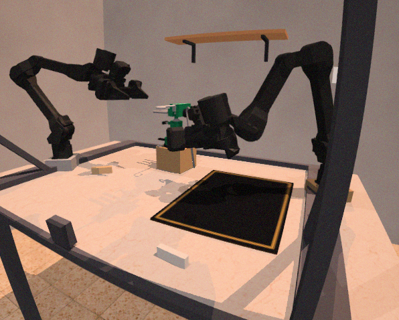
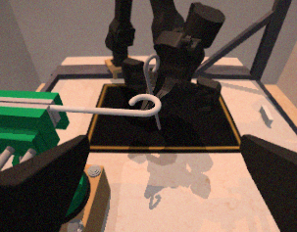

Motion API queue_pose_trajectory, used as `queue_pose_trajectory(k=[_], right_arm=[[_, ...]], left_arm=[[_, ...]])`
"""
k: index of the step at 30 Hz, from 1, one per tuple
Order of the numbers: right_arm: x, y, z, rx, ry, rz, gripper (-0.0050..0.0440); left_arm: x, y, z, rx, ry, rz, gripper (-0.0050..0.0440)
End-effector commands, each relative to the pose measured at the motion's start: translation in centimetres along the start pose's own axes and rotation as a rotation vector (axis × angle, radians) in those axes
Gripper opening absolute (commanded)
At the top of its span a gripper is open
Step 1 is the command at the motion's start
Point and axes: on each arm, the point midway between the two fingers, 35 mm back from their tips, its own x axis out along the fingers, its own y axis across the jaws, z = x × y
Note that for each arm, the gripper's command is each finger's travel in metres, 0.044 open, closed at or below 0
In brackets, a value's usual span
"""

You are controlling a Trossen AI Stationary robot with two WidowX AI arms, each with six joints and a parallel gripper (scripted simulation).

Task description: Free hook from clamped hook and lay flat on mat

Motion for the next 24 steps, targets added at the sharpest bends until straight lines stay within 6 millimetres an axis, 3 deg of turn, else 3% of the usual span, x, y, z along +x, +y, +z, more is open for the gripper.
queue_pose_trajectory(k=[1,24], right_arm=[[-0.7,0.2,0.8,0.039,0.007,0.013,0.0],[-3.0,0.1,-1.5,0.046,0.103,0.026,0.0]], left_arm=[[-0.2,0.0,0.6,0.003,-0.017,-0.001,0.044],[-0.2,0.0,0.6,0.003,-0.017,-0.001,0.044]])
